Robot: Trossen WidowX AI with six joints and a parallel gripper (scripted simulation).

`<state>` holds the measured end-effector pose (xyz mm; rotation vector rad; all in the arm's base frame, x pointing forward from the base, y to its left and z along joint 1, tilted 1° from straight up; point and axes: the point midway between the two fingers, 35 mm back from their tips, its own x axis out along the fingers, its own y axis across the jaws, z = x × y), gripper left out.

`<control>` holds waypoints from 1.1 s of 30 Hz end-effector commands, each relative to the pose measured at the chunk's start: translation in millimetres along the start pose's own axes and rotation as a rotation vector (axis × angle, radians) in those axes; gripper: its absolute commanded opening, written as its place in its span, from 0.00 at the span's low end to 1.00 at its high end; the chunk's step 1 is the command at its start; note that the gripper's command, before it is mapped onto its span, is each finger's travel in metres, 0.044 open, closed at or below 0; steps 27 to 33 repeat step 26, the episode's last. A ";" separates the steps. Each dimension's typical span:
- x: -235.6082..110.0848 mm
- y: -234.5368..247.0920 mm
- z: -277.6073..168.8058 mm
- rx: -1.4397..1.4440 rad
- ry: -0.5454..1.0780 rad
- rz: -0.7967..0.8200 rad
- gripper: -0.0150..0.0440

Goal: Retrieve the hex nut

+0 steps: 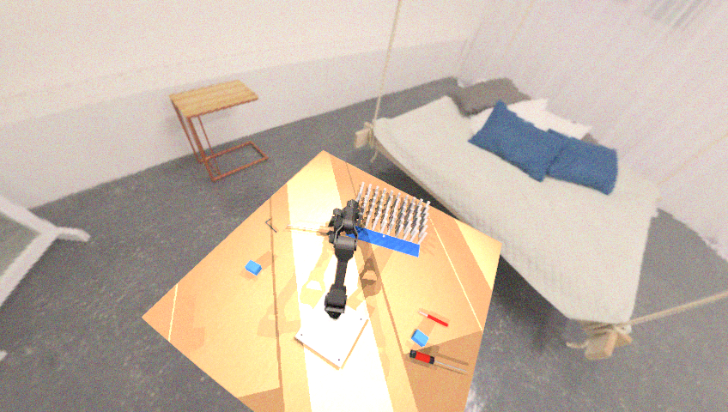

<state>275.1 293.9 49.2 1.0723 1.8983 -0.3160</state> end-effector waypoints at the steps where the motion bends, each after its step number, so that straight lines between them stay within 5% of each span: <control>1: 3.7 -3.0 1.1 0.008 0.008 -0.004 0.25; 9: 8.5 -5.7 4.1 0.008 0.008 -0.004 0.25; 26: 5.7 -3.0 3.6 0.000 0.000 0.000 1.00; 33: 5.7 -3.0 3.6 0.000 0.000 0.000 1.00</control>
